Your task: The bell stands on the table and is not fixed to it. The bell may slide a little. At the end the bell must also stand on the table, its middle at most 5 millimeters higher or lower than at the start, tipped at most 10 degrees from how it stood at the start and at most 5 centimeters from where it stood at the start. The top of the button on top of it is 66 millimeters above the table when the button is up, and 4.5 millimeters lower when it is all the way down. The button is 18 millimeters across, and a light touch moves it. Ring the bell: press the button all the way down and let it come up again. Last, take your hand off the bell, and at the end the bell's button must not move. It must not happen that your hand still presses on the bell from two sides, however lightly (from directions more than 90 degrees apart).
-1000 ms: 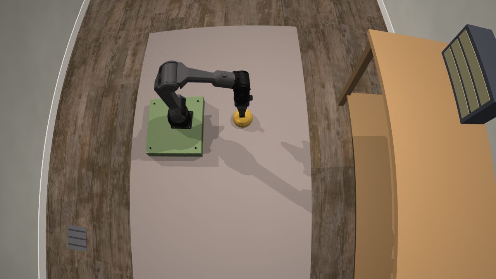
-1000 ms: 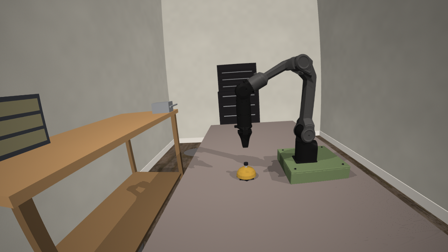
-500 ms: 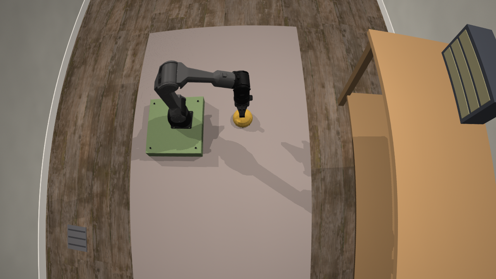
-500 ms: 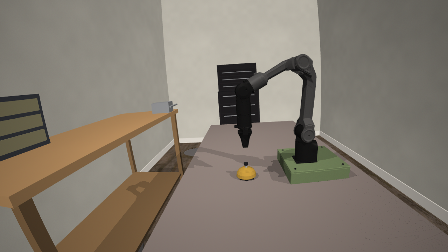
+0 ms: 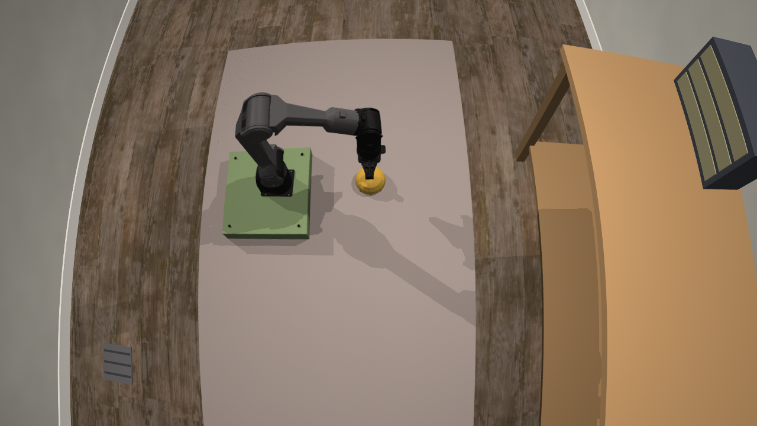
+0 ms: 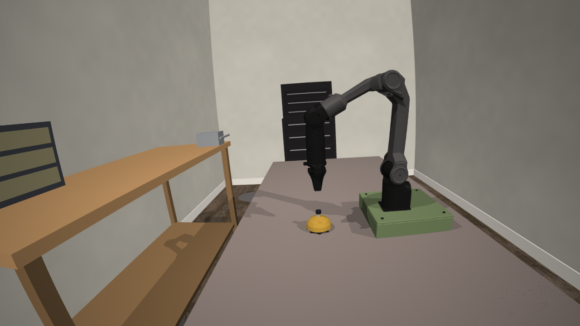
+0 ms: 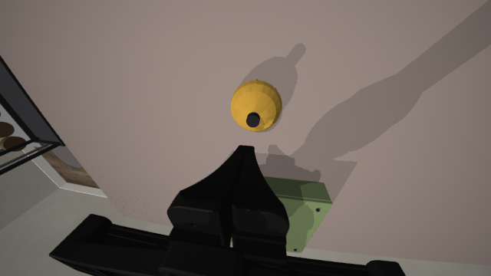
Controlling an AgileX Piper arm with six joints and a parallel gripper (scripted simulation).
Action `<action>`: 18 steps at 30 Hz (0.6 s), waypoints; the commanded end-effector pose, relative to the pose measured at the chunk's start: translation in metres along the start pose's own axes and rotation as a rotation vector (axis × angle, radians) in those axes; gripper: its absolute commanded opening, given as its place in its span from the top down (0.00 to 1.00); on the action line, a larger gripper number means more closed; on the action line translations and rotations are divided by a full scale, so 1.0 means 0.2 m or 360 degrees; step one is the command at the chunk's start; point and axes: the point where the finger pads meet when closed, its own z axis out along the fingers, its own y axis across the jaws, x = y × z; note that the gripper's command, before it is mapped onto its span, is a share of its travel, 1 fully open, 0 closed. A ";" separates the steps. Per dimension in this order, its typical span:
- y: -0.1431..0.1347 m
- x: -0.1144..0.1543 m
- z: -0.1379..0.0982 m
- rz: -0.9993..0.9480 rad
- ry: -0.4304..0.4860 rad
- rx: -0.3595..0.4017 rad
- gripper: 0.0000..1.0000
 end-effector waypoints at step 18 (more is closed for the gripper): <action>0.00 0.00 0.04 -0.0001 0.0004 0.0000 1.00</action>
